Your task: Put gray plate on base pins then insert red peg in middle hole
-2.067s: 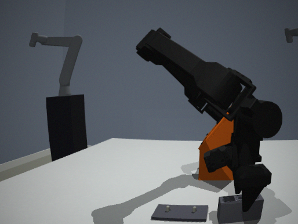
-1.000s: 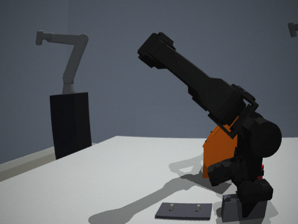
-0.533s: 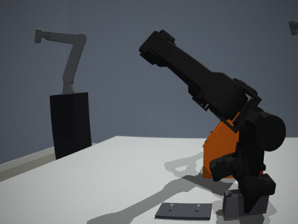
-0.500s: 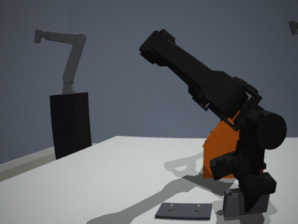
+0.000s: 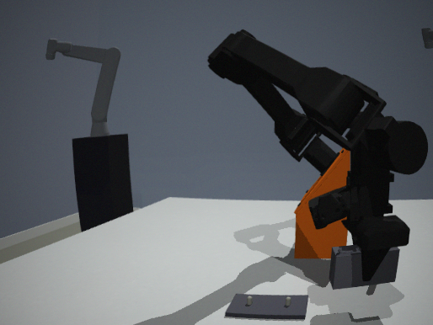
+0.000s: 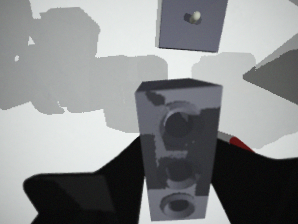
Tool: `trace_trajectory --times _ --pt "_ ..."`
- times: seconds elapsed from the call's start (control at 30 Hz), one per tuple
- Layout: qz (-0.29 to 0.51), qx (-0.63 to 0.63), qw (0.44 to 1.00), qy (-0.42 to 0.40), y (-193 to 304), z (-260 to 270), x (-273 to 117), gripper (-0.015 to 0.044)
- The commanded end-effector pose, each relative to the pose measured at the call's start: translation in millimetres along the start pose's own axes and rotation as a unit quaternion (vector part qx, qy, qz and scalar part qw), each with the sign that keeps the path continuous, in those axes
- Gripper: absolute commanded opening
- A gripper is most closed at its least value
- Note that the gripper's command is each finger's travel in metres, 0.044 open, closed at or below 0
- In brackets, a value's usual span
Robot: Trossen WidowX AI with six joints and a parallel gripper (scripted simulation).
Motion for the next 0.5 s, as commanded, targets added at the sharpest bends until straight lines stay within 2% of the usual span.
trace_trajectory --times 0.0,0.47 --pt "0.003 0.006 1.0 -0.003 -1 1 -14 0.0" --pt "0.002 0.006 1.0 -0.002 0 -4 -59 0.0"
Point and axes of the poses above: the point midway between the two fingers, 35 mm back from their tips, its own x axis out along the fingers, its own z axis across the jaws, y = z × x, the point moved 3 cm from there along -x, back along the fingers, and after that the axes turned 8 degrees about x, right-handed, at the moved point
